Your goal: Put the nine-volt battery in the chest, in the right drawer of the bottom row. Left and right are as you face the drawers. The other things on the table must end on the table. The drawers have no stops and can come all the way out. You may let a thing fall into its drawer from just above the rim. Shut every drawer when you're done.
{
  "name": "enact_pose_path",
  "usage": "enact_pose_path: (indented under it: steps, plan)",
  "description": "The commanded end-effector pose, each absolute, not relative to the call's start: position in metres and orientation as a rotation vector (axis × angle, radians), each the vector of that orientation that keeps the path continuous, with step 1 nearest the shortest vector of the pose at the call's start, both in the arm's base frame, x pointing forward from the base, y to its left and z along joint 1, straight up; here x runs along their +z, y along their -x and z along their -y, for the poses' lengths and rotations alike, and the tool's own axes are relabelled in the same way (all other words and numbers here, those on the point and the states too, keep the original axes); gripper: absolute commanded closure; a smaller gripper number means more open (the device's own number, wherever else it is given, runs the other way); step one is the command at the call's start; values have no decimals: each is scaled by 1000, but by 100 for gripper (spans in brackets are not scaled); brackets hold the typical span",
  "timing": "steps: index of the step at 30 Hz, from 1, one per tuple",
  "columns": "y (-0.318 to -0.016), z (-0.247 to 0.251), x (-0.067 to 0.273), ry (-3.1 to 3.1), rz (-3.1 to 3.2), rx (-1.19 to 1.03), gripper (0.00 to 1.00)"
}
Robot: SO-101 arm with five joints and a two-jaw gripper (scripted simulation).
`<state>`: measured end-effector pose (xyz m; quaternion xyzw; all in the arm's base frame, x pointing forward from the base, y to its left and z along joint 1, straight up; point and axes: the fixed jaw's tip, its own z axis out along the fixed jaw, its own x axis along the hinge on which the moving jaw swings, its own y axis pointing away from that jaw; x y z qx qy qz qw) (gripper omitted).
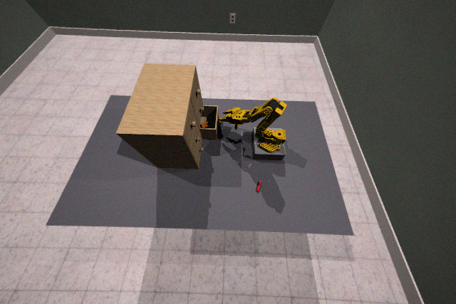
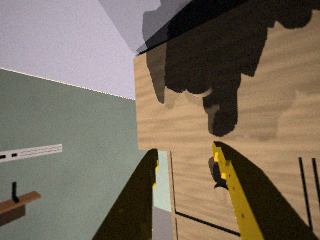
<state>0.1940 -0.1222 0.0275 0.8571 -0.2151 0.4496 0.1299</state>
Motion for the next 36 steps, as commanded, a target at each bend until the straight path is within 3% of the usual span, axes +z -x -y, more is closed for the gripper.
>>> enact_pose_path:
  steps: [1, 36]
  plan:
    - [-199, 120, 20, -2505, 612, 1314, 79]
    - [-202, 111, -16, -2557, 577, 1285, 79]
